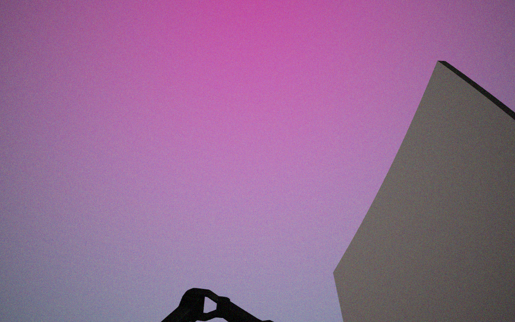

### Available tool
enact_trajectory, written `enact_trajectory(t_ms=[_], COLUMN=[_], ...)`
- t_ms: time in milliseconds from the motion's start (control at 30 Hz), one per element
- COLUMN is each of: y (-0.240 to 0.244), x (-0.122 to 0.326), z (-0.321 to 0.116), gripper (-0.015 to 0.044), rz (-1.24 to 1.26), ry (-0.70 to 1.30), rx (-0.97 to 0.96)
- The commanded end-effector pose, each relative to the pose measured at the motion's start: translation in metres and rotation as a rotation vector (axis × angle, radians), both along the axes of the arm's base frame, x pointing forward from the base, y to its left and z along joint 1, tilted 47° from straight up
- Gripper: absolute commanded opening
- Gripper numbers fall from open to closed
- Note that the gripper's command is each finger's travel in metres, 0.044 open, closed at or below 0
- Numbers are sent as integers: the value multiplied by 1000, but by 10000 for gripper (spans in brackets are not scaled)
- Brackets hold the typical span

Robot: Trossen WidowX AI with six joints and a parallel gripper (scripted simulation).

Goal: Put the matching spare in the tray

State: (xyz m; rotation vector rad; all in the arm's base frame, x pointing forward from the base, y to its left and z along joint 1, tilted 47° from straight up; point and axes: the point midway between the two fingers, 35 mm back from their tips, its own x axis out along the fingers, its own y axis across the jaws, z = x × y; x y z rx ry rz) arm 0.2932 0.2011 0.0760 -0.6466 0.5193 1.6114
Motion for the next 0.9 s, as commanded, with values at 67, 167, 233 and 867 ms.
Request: enact_trajectory(t_ms=[67,167,233,867], y=[0,0,0,-1], x=[0,0,0,0], z=[0,0,0,0], gripper=[247,169,155,0], rz=[0,0,0,0], ry=[0,0,0,0], rx=[0,0,0,0])
